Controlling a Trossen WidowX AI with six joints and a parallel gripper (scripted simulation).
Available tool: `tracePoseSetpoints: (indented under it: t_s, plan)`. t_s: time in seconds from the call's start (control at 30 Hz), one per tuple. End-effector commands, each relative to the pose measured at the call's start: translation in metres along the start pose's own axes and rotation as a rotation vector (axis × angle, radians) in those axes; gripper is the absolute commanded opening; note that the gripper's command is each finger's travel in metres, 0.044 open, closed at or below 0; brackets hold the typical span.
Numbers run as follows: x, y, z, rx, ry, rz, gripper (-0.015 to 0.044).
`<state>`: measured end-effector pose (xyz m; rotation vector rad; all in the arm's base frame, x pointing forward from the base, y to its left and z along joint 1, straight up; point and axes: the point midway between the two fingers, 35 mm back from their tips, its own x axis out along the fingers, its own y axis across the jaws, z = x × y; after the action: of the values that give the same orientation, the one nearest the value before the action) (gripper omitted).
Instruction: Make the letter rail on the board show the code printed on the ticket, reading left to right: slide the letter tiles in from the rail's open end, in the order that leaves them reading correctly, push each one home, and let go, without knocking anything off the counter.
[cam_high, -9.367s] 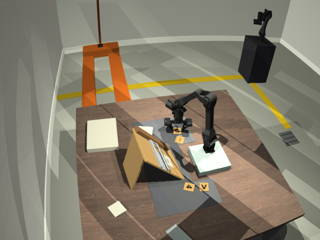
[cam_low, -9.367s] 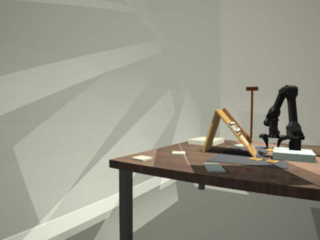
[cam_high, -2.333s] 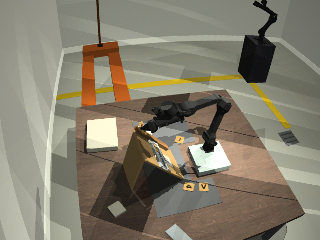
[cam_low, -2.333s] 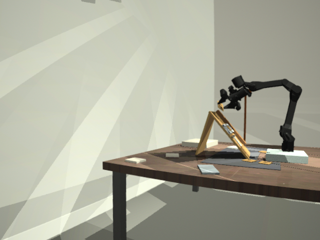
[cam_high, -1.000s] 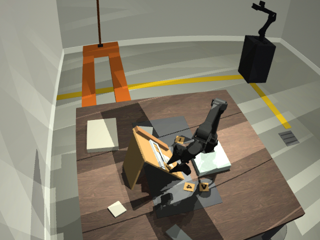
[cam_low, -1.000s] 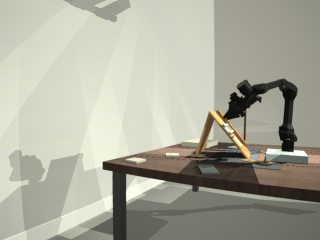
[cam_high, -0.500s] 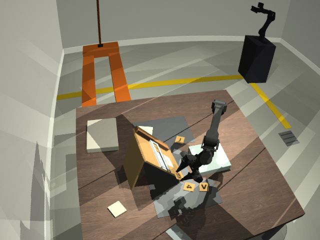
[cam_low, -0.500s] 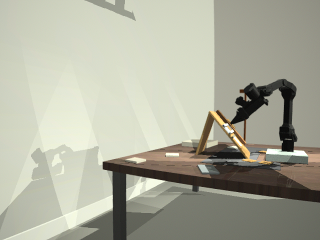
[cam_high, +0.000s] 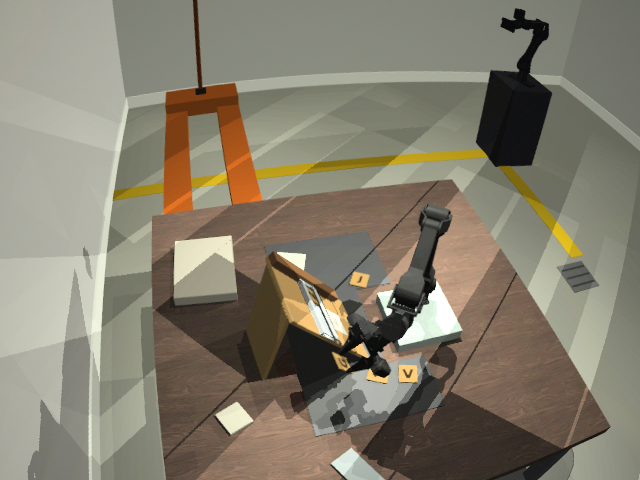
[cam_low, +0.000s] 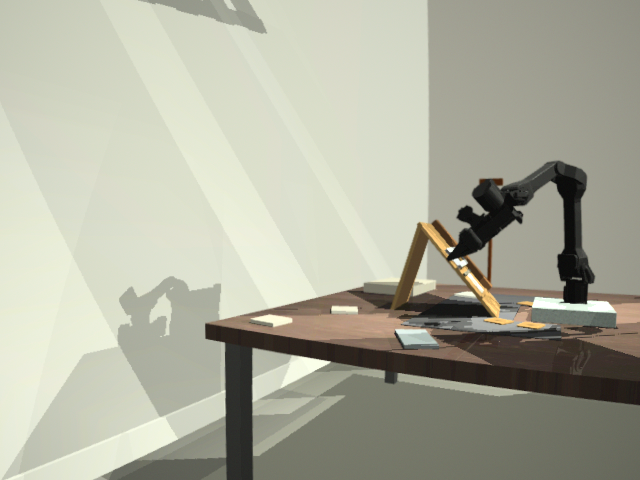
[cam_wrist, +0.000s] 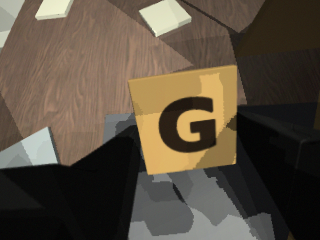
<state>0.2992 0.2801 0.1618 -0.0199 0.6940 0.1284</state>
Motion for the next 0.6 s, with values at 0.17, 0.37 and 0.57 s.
tracePoseSetpoints:
  t_s: [0.17,0.37,0.57]
  plan:
    - [0.0021,0.0008,-0.0003,-0.005,0.002,0.002,0.0]
    - [0.0012,-0.0015,0.0002,-0.005,0.002,0.001,0.0]
    - [0.0006,-0.0051,0.0004,-0.005,0.002,0.001,0.0]
